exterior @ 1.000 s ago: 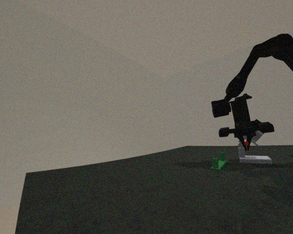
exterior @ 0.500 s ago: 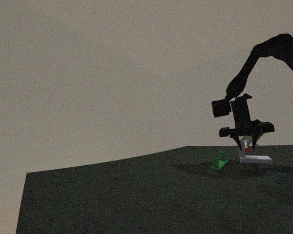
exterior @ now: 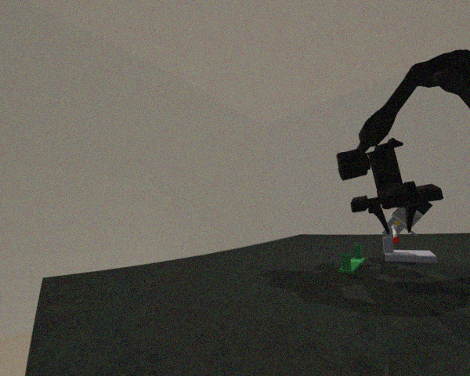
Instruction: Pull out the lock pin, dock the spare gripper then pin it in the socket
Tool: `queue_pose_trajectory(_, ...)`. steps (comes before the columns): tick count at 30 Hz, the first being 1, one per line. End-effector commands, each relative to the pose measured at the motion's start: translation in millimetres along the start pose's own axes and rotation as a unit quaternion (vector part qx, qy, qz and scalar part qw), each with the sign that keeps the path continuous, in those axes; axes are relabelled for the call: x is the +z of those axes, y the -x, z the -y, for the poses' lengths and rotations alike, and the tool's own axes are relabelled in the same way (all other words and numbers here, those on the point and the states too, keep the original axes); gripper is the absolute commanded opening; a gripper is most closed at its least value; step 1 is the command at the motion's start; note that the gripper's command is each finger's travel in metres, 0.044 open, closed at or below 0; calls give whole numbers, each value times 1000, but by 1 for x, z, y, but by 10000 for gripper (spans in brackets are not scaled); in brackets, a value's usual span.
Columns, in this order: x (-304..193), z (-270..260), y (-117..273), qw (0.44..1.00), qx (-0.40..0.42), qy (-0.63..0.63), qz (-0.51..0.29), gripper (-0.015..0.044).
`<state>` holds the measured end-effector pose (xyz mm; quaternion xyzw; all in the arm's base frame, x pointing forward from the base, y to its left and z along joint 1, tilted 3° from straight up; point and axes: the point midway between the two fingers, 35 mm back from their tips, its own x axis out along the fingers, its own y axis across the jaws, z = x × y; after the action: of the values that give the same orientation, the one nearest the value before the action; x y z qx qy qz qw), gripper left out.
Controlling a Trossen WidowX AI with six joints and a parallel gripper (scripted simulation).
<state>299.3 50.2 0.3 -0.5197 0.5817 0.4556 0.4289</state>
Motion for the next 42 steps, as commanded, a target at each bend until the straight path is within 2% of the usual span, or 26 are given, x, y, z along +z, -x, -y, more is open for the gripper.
queue_pose_trajectory(1, 4, 0, 10, 1000, -1, -1, 1, 200)
queue_pose_trajectory(26, 31, -6, 67, 1000, 5, 17, -12, 200)
queue_pose_trajectory(35, 28, -5, 60, 1000, 5, 19, -13, 436)
queue_pose_trajectory(42, 28, -5, 60, 1000, 5, 19, -13, 440)
